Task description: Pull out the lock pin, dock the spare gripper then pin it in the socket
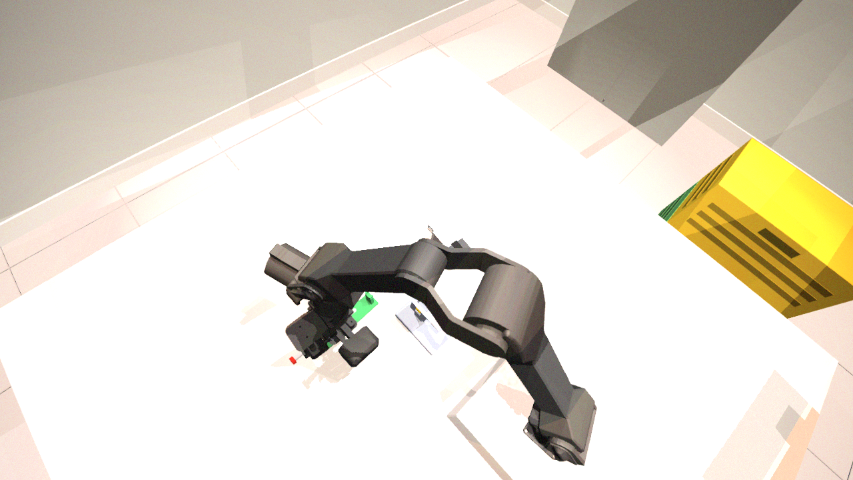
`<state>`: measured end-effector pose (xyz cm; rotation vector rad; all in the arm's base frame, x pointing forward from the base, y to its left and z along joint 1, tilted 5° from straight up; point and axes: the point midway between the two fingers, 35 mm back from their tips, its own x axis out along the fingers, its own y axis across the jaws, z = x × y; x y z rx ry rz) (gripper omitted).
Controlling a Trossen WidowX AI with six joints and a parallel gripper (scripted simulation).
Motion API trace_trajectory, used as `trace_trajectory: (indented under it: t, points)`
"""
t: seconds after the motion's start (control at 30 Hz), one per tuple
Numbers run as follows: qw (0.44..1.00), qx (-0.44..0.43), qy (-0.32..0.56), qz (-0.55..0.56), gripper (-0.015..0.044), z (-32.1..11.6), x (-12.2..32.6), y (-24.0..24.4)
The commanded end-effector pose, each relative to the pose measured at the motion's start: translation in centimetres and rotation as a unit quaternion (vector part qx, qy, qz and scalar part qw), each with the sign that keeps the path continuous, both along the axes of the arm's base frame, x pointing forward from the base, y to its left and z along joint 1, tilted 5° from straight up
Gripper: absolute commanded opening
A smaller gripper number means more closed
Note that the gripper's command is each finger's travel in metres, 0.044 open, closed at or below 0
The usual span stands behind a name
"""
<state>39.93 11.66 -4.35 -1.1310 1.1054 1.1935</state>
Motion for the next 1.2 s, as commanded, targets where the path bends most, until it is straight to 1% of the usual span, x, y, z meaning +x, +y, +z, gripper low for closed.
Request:
trace_trajectory:
  t: [0.0,0.7,1.03,1.17]
  points:
    - [1.000,0.001,0.000,0.003,0.0000,-0.1,0.0,0.0]
    - [1.000,-0.002,0.009,0.002,0.0000,2.8,-0.5,0.1]
    - [1.000,-0.003,0.011,0.003,0.0000,2.5,-0.6,0.1]
    - [1.000,-0.003,0.011,0.003,0.0000,2.9,-0.5,-1.0]
